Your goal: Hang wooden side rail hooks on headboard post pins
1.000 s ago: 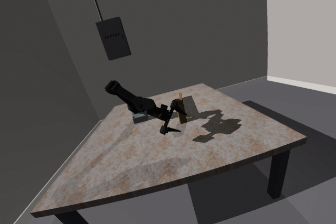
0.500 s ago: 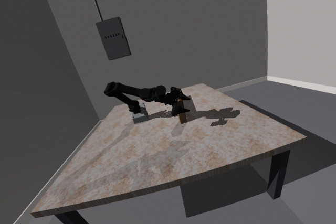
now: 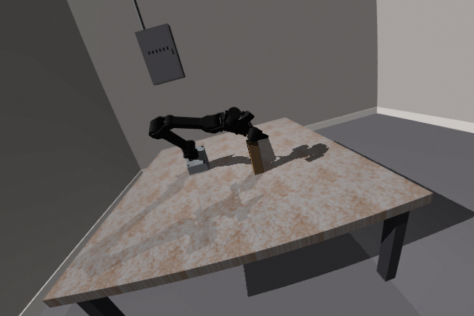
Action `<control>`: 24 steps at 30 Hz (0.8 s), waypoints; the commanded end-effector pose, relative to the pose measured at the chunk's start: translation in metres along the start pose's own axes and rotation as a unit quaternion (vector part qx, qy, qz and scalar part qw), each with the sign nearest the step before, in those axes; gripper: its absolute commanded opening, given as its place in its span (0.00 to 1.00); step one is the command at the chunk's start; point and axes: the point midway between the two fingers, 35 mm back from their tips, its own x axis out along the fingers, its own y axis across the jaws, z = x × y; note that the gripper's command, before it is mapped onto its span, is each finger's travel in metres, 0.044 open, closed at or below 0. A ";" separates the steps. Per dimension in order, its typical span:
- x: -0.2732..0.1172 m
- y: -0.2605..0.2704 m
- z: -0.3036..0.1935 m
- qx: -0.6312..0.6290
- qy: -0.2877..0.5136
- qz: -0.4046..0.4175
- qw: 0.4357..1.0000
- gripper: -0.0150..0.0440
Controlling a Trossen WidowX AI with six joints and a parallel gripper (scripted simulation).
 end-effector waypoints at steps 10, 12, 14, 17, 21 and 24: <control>-0.015 0.063 -0.032 -0.409 0.099 0.069 0.905 1.00; -0.019 0.070 -0.039 -0.474 0.111 0.083 0.869 1.00; -0.023 0.076 -0.045 -0.538 0.123 0.097 0.828 1.00; -0.030 0.084 -0.056 -0.627 0.139 0.121 0.757 1.00; -0.039 0.092 -0.071 -0.732 0.156 0.155 0.644 1.00; -0.047 0.097 -0.081 -0.800 0.164 0.181 0.548 1.00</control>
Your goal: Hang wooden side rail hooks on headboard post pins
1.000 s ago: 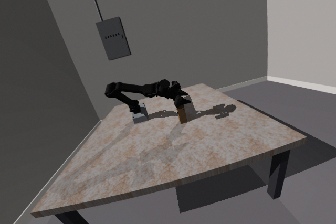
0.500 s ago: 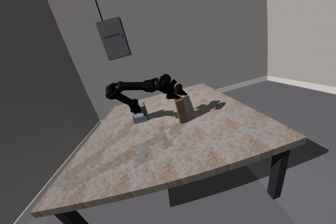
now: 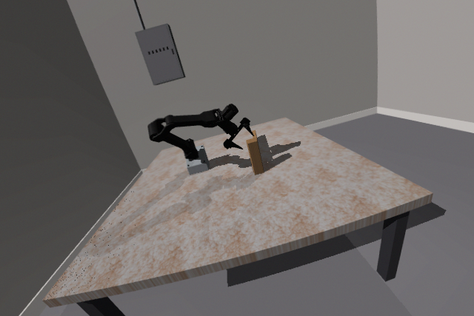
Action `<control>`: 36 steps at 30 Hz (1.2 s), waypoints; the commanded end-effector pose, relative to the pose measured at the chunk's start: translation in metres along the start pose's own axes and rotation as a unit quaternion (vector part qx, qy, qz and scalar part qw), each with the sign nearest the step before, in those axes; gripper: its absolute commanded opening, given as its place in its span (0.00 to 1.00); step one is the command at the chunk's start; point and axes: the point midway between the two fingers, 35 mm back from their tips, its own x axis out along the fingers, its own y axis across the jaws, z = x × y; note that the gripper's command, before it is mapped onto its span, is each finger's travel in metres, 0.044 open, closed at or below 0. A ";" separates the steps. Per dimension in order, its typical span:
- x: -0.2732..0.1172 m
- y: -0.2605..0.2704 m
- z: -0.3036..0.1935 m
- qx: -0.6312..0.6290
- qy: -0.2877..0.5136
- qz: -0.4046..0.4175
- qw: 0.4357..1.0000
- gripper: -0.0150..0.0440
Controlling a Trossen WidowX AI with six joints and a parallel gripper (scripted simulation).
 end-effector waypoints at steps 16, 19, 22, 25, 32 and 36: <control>-0.016 0.047 0.016 -0.466 0.032 0.113 0.877 1.00; -0.016 0.047 0.016 -0.466 0.032 0.113 0.877 1.00; -0.016 0.047 0.016 -0.466 0.032 0.113 0.877 1.00; -0.016 0.047 0.016 -0.466 0.032 0.113 0.877 1.00; -0.016 0.047 0.016 -0.466 0.032 0.113 0.877 1.00; -0.016 0.047 0.016 -0.466 0.032 0.113 0.877 1.00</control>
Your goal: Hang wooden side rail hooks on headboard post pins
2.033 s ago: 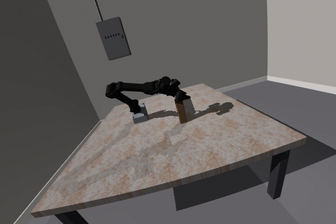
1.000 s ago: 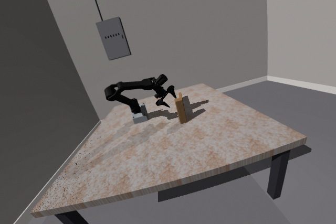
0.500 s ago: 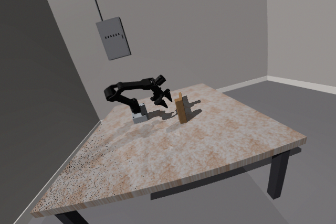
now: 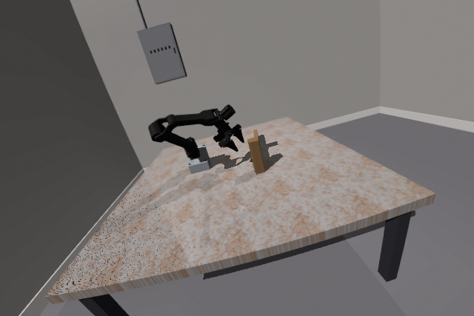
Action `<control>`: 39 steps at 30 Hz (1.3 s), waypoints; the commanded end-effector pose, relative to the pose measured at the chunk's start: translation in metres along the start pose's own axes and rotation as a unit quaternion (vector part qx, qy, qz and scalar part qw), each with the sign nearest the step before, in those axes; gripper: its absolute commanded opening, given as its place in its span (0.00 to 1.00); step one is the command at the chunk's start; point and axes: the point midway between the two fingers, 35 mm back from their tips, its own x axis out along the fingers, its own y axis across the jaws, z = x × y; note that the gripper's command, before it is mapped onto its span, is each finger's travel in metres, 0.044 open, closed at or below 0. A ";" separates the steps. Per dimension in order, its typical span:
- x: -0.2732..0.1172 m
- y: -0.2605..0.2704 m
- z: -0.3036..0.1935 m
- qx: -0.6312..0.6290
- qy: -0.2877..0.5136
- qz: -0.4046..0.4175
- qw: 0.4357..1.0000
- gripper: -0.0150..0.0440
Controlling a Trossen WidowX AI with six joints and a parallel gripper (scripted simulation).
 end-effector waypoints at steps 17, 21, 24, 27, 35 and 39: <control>0.003 -0.022 -0.042 0.140 -0.096 0.049 0.984 1.00; 0.004 -0.027 -0.050 0.177 -0.116 0.070 0.975 1.00; 0.005 -0.031 -0.056 0.202 -0.128 0.088 0.967 1.00; 0.005 -0.032 -0.057 0.208 -0.131 0.092 0.965 1.00; 0.005 -0.032 -0.057 0.208 -0.131 0.092 0.965 1.00; 0.005 -0.032 -0.057 0.208 -0.131 0.092 0.965 1.00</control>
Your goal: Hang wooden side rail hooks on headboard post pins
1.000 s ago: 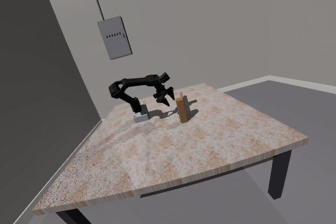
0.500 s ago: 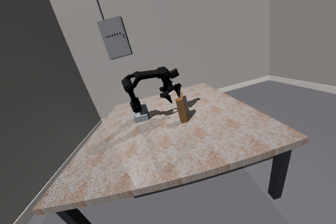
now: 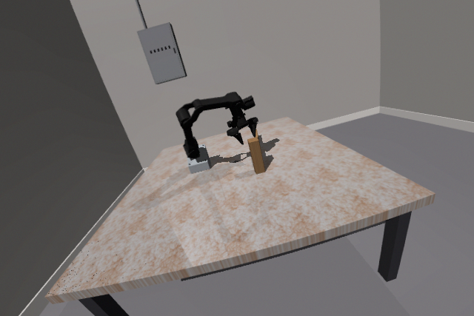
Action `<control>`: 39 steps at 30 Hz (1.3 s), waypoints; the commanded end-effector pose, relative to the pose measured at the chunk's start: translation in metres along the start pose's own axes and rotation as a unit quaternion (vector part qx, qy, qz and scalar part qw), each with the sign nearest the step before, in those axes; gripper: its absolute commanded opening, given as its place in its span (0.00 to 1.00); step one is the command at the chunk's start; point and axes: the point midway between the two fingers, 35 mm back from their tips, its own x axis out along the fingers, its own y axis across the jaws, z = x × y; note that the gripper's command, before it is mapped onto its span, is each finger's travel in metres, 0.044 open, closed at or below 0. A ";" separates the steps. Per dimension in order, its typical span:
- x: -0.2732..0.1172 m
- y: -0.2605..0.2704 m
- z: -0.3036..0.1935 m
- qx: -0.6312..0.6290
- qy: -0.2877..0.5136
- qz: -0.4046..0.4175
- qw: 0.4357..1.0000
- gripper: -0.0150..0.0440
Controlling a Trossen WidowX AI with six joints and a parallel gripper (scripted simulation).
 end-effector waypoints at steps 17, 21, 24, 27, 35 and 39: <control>0.005 -0.044 0.009 0.212 -0.054 0.024 0.975 1.00; 0.009 -0.063 0.017 0.309 -0.074 0.045 0.947 1.00; 0.012 -0.074 0.022 0.362 -0.084 0.059 0.926 1.00; 0.012 -0.075 0.022 0.366 -0.084 0.060 0.925 1.00; 0.034 -0.074 0.026 0.366 -0.084 0.060 0.925 1.00; 0.046 -0.073 0.029 0.366 -0.084 0.060 0.925 1.00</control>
